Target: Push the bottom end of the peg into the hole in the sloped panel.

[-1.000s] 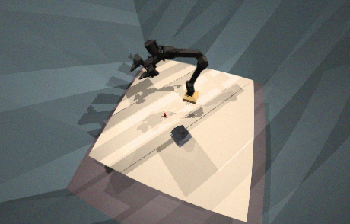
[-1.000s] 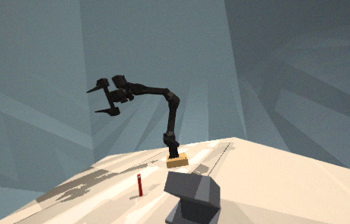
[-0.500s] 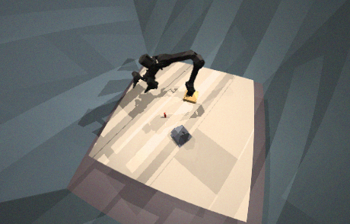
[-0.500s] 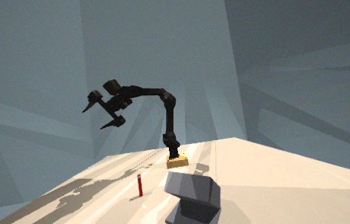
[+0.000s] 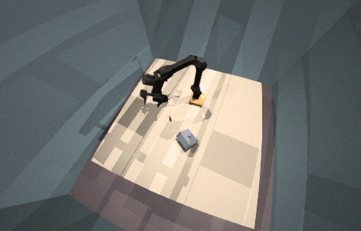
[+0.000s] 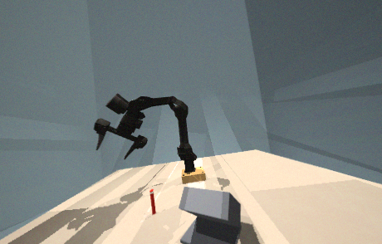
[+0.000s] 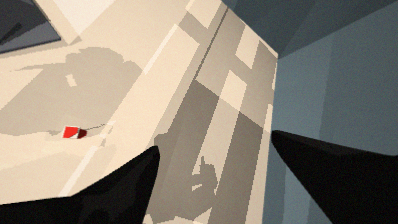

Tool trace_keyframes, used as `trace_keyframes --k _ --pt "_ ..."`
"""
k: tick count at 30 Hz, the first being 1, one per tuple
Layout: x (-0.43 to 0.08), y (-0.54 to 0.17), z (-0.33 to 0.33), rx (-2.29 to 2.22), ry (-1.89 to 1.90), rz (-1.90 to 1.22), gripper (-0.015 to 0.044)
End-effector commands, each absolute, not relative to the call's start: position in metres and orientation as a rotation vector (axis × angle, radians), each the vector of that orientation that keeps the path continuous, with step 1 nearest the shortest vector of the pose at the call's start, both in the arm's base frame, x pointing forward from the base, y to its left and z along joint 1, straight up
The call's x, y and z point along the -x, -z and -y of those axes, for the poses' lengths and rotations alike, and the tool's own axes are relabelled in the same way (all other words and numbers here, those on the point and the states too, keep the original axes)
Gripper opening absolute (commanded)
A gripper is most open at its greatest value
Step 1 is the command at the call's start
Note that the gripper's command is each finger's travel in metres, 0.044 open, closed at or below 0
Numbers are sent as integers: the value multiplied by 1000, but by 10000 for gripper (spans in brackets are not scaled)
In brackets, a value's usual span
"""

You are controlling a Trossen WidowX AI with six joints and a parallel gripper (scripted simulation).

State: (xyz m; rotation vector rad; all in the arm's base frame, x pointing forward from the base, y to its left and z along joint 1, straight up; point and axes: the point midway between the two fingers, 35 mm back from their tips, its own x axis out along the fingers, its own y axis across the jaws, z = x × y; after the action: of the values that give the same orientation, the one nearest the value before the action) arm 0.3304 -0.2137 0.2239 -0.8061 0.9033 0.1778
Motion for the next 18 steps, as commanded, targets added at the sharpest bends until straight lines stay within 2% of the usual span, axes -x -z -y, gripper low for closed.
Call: trace_keyframes --k 1,18 --pt "-333 -206 203 720 -198 -963 440" --pt "-327 -128 137 380 -278 -1337 440"
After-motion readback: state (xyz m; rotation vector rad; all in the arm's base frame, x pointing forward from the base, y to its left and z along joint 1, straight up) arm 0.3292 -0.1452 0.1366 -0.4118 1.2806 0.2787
